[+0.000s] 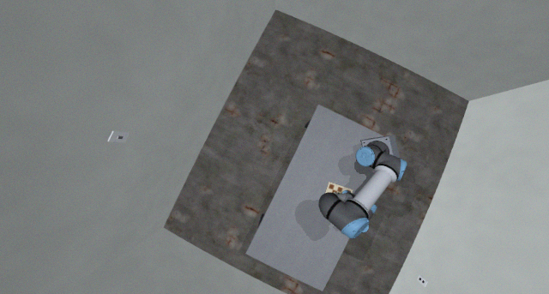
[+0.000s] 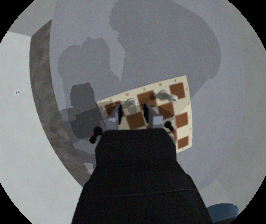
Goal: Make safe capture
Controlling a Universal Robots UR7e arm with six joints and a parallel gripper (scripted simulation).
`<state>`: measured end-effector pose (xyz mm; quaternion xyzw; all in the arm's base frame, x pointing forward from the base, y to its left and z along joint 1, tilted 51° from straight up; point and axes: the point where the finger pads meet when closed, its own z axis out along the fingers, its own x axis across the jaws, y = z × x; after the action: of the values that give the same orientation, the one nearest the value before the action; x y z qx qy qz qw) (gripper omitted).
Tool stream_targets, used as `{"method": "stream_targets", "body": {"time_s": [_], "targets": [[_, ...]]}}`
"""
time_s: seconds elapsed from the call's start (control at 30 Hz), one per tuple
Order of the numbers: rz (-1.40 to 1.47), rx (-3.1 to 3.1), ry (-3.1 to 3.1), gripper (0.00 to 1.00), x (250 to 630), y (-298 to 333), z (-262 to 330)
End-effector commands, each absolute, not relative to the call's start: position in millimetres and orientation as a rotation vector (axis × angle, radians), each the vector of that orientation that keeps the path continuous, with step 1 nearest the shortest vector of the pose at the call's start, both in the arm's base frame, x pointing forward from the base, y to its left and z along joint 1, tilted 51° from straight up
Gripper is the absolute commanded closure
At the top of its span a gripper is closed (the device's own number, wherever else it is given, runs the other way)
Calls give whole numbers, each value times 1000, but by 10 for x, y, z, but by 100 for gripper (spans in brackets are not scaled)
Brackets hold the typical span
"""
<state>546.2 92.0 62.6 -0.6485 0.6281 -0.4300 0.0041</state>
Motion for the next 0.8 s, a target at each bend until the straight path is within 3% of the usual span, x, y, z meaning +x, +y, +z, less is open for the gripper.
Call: {"method": "stream_targets", "body": {"time_s": [0.0,0.77], "targets": [[-1348,-2032,1967,21,5526,863,558],[-1348,-2032,1967,21,5610,783,464]]}}
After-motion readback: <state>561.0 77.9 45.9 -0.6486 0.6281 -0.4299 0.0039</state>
